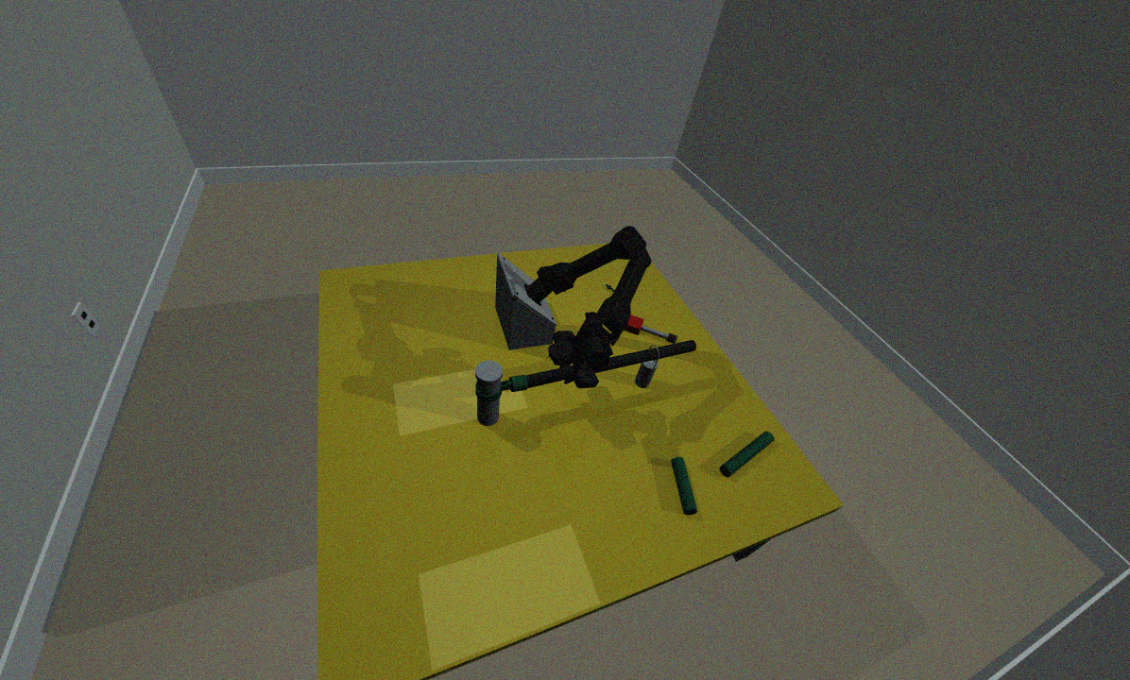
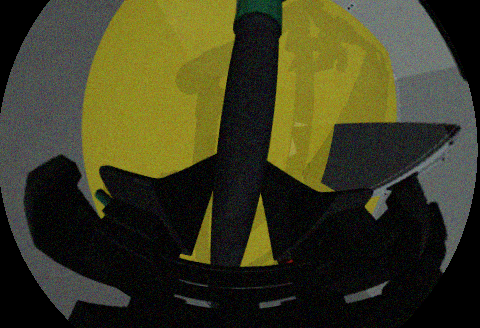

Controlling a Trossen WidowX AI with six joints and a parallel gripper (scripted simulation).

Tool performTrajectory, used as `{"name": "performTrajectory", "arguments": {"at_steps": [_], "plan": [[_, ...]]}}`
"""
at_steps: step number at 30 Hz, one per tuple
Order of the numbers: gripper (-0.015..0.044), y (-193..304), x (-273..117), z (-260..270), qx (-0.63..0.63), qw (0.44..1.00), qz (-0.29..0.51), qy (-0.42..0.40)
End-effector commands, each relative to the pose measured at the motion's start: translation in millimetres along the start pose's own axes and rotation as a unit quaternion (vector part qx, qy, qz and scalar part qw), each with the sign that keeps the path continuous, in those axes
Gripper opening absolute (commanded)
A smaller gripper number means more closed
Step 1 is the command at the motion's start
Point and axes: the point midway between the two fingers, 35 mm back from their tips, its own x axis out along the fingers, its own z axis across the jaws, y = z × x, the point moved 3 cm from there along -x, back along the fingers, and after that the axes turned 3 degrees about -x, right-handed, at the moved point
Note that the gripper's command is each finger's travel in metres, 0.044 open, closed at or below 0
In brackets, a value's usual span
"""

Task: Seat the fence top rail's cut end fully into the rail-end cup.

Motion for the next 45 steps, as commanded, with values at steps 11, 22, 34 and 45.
{"name": "performTrajectory", "arguments": {"at_steps": [11,22,34,45], "plan": [[0.0000,-10.4,-1.7,-0.3,0.000,1.000,-0.006,-0.002],[0.0000,-15.2,-1.5,-0.4,0.000,1.000,-0.006,-0.002],[0.0000,-20.2,-0.9,-0.7,0.000,1.000,-0.006,-0.002],[0.0000,-24.8,-0.1,-1.1,0.000,1.000,-0.006,-0.002]]}}
